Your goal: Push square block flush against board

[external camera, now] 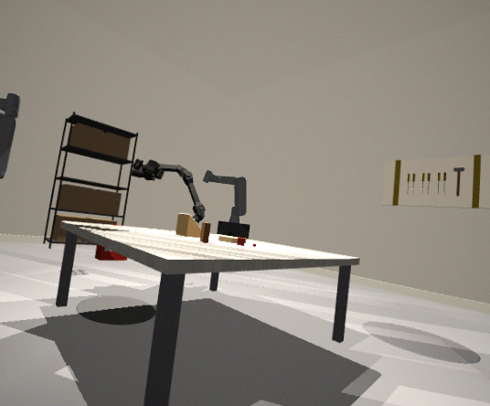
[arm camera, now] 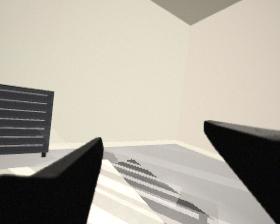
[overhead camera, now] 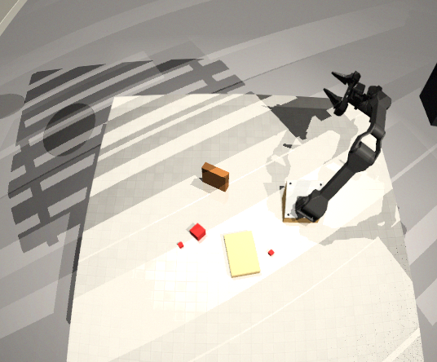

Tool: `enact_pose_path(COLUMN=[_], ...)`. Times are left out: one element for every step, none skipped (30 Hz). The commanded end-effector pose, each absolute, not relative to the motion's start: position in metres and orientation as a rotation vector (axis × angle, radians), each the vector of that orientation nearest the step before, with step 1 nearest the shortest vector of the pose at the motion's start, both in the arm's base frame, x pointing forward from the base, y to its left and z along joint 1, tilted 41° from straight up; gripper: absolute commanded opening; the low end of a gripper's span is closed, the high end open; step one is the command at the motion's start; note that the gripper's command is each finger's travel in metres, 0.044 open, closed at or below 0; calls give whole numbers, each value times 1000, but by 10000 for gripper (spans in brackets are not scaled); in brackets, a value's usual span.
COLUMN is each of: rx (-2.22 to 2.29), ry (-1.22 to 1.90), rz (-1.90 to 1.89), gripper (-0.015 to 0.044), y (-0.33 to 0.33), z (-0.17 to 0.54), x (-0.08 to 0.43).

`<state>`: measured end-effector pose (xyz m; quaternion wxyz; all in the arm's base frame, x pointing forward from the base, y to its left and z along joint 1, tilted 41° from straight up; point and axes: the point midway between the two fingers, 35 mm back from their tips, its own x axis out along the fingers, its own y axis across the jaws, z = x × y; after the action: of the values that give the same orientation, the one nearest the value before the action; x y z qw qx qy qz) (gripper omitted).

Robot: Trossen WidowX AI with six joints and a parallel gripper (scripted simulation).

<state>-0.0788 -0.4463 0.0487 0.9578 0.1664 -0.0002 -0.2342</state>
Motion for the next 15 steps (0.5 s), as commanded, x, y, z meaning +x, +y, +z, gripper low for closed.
enact_pose_path(rx=[338, 338, 342, 358, 383, 414, 444, 475, 505, 535, 566, 596, 613, 629, 645], ry=[0, 0, 0, 3, 7, 12, 18, 25, 32, 40, 48, 56, 74, 92, 110], rz=[-475, -475, -472, -464, -450, -433, -417, -401, -386, -370, -355, -340, -322, -303, -285], gripper=[374, 348, 321, 295, 269, 243, 216, 190, 164, 138, 111, 85, 59, 33, 6], y=[-446, -446, -446, -447, -447, -447, -447, -447, -446, -446, -446, -445, -444, -442, -440], z=[49, 49, 49, 48, 47, 46, 45, 44, 43, 42, 41, 40, 38, 36, 35], x=[-79, -79, -78, -74, -69, -63, -56, -50, -43, -37, -30, -24, -17, -10, -2])
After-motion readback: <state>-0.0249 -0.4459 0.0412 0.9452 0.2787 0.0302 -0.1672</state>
